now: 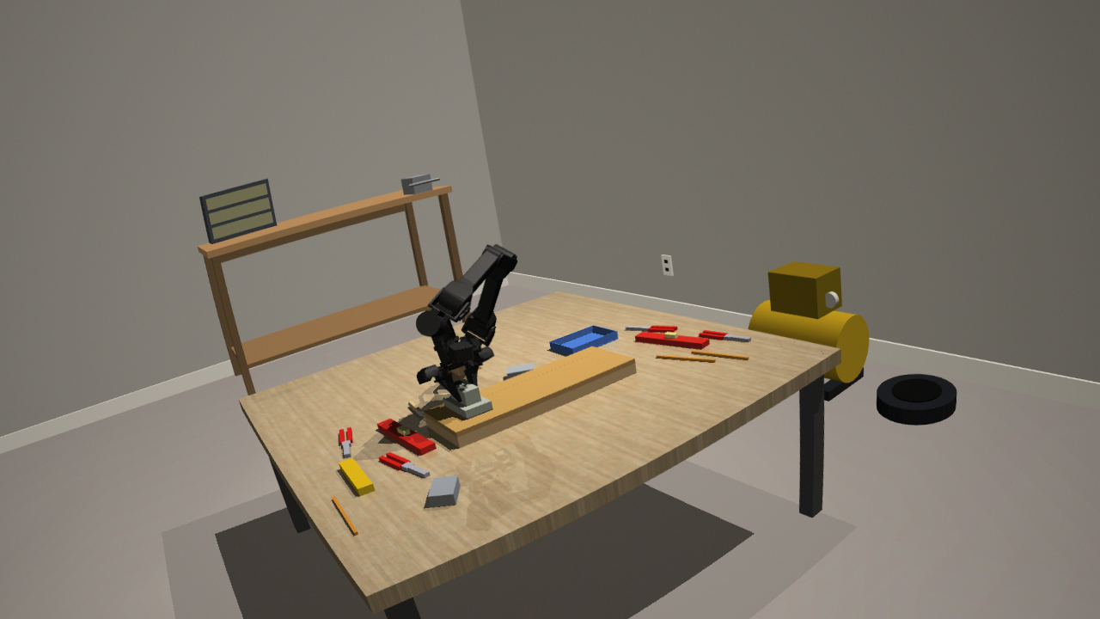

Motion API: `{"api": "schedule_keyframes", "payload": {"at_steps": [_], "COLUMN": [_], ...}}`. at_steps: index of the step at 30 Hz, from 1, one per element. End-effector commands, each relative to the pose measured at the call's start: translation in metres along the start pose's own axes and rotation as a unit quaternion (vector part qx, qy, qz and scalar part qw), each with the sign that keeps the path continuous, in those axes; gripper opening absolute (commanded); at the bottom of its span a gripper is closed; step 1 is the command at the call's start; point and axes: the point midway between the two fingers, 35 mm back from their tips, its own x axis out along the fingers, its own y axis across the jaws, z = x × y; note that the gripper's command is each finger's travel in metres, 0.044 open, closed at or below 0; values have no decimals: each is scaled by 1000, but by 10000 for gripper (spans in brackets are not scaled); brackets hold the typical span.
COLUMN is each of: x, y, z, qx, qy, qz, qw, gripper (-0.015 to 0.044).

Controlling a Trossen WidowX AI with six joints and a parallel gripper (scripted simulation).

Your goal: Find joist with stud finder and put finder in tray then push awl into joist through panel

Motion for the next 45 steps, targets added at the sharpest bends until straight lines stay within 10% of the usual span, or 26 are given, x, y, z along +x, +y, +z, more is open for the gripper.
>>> {"api": "schedule_keyframes", "payload": {"at_steps": [1, 45], "x": [1, 1], "y": [12, 73], "z": [1, 1], "qx": [0, 1], "qy": [0, 1], "qz": [6, 7], "qw": [1000, 1000], "gripper": [0, 0]}}
